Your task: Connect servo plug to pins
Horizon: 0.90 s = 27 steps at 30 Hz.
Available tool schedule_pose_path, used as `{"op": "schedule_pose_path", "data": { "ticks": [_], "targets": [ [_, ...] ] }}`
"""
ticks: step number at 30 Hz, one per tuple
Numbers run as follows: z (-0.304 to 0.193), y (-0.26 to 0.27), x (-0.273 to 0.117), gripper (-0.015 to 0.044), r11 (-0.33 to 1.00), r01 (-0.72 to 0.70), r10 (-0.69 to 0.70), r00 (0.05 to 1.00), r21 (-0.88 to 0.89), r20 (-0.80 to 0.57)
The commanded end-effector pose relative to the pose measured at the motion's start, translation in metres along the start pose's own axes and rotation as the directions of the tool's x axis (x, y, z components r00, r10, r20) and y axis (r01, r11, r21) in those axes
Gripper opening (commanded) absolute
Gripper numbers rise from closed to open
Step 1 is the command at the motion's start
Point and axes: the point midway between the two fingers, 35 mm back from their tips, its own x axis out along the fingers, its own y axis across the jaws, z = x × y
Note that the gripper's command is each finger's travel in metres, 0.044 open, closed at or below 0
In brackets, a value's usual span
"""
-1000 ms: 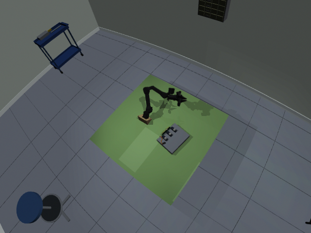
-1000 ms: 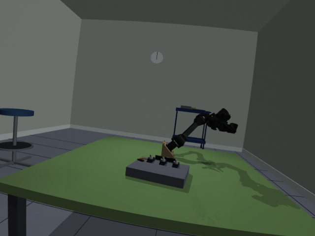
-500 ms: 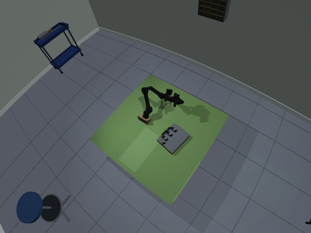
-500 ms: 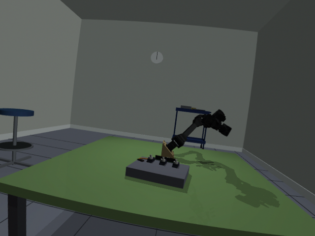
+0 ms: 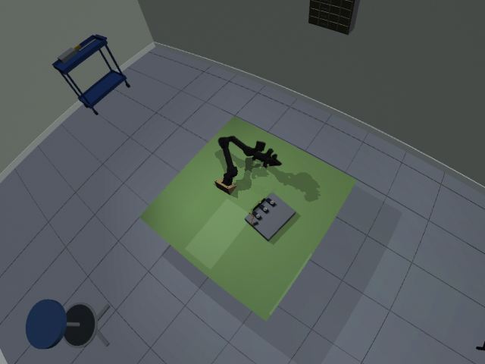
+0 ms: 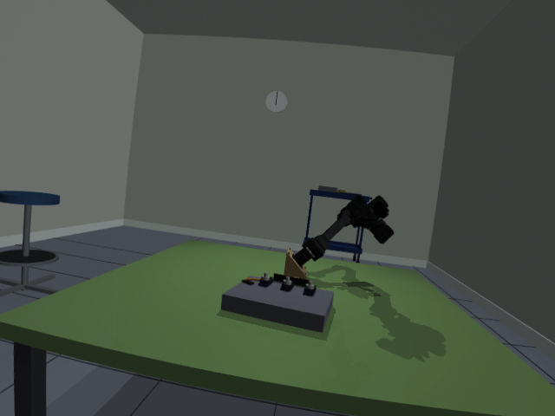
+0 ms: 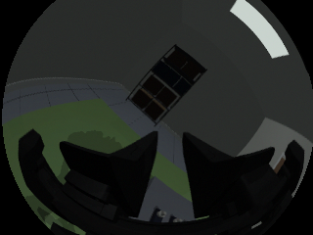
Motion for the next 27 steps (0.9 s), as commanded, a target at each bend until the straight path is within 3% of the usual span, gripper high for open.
{"op": "schedule_pose_path", "data": {
  "ticks": [1, 14, 27],
  "targets": [
    [-0.013, -0.011, -0.005, 0.0115, 0.995, 0.058, -0.060, 0.998, -0.079, -0.025],
    [-0.062, -0.039, 0.045, 0.0115, 0.953, -0.031, -0.078, 0.937, -0.303, -0.341],
    [-0.137, -0.082, 0.083, 0.0115, 0.878, -0.288, -0.052, 0.738, -0.383, -0.673]
  ]
}}
